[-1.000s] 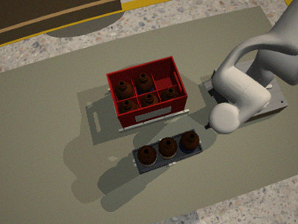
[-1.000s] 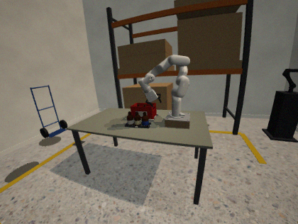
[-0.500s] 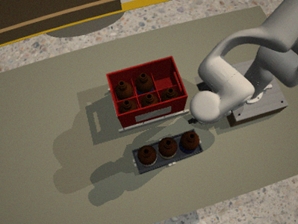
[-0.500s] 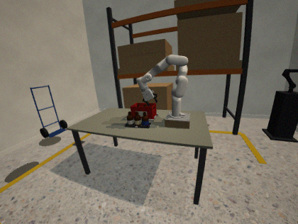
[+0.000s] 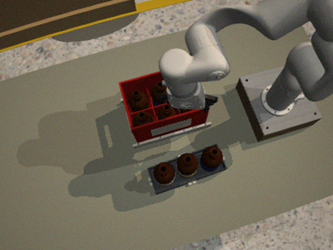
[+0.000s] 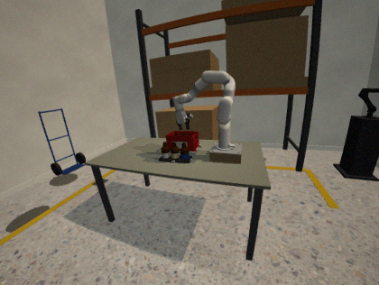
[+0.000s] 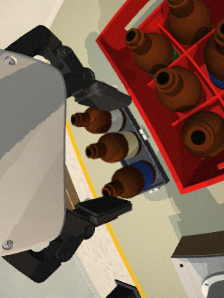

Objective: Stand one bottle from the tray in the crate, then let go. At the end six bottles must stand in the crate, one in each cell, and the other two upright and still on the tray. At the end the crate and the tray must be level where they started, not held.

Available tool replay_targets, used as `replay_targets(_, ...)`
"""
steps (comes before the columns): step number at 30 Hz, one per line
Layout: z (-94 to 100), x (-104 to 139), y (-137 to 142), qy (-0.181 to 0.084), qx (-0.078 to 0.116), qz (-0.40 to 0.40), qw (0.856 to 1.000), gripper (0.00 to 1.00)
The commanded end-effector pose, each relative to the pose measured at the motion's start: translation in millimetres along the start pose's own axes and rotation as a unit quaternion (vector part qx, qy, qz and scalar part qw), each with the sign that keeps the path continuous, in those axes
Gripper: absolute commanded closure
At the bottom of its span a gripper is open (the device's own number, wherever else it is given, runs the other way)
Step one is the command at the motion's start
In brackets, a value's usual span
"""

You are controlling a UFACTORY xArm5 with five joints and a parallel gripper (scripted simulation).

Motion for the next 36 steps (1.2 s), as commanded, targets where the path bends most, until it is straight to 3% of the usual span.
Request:
replay_targets(1,3.2,-39,-41,-0.015,-0.031,-0.062,0.998,0.00)
replay_targets(2,5.1,-62,-55,-0.021,-0.045,-0.093,0.994,0.00)
replay_targets(5,6.9,-88,-68,-0.026,-0.061,-0.126,0.990,0.00)
replay_targets(7,8.6,-119,-81,-0.032,-0.079,-0.164,0.983,0.00)
replay_targets(15,9.1,-131,-85,-0.033,-0.085,-0.177,0.980,0.00)
replay_targets(16,9.1,-131,-85,-0.033,-0.085,-0.177,0.980,1.00)
replay_targets(36,9.1,-131,-85,-0.033,-0.085,-0.177,0.980,1.00)
Point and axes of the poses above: the point where the finger pads meet when closed, its own z axis back along the fingers, its own y axis across the jaws, x = y × z, the point moved 2 cm from there along z, back along the fingers, and after that the axes turned 14 degrees about z, right-handed, at the moved point
